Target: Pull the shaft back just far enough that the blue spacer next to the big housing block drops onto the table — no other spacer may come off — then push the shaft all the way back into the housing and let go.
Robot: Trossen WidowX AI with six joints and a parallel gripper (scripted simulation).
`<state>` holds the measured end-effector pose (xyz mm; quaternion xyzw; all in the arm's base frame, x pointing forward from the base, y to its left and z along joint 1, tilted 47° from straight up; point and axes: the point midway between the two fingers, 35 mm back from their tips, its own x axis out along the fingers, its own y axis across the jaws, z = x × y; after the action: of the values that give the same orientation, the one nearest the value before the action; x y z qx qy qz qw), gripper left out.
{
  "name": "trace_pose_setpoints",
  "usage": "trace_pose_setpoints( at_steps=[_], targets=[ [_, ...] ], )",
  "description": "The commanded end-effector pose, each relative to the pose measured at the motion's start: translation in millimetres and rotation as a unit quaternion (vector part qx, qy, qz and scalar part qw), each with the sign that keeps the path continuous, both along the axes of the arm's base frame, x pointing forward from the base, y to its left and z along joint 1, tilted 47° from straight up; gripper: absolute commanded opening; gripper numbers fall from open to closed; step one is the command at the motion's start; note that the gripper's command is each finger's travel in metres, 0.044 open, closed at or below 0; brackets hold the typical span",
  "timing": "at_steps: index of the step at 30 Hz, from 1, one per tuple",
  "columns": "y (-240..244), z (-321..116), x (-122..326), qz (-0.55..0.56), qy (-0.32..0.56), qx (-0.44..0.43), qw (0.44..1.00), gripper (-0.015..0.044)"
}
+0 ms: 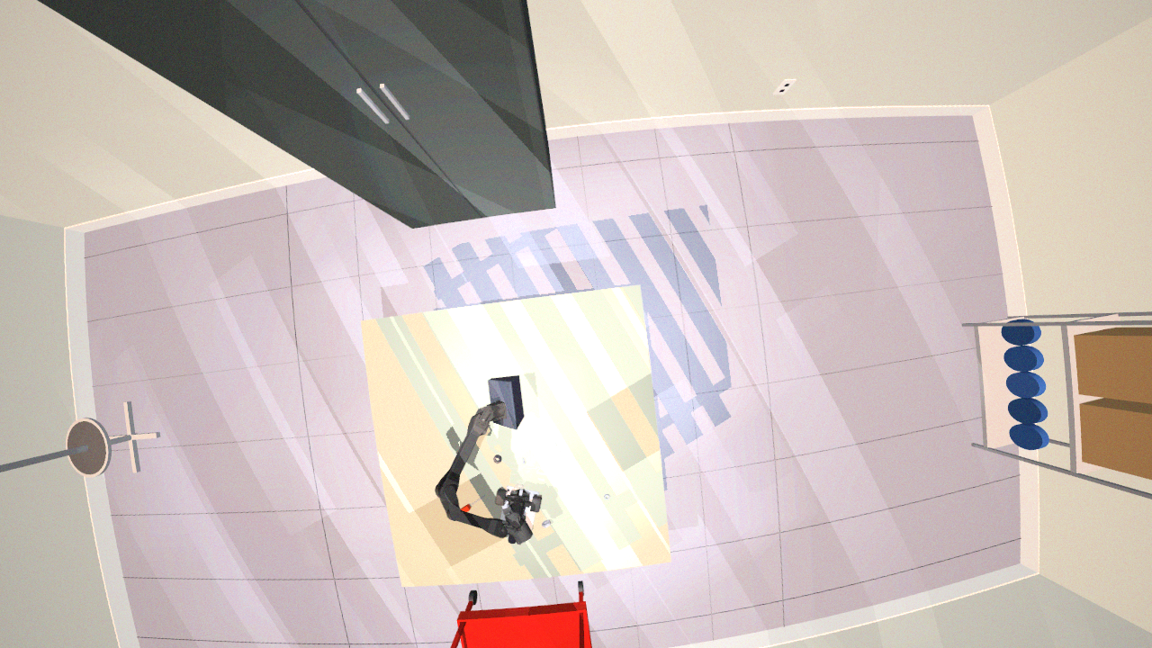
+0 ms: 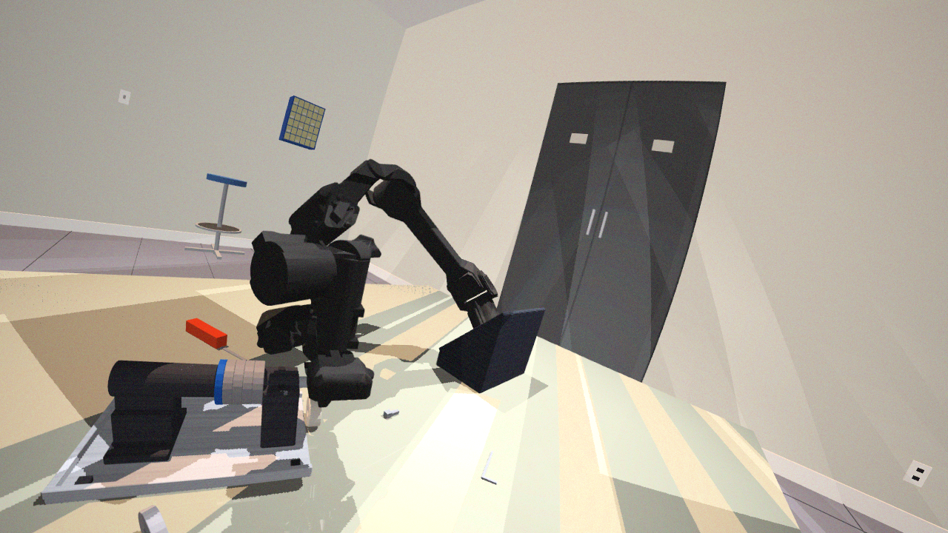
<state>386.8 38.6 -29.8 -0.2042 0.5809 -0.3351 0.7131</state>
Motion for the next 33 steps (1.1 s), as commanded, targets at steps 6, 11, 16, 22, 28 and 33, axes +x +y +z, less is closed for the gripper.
trace_pose_setpoints(
  at_steps=[6, 11, 16, 22, 28, 33],
  targets=[
    [0.3, -0.6, -2.4, -0.001, 0.000, 0.000, 1.000, 0.0000],
    [0.4, -0.8, -2.9, -0.001, 0.000, 0.000, 1.000, 0.0000],
    [0.4, -0.9, -3.5, -0.001, 0.000, 0.000, 1.000, 0.0000],
    [0.5, -1.1, -4.1, -0.001, 0.000, 0.000, 1.000, 0.0000],
    [0.6, -1.3, -4.8, -0.001, 0.000, 0.000, 1.000, 0.0000],
    [0.6, -1.4, -5.3, -0.001, 0.000, 0.000, 1.000, 0.0000]
  ],
)
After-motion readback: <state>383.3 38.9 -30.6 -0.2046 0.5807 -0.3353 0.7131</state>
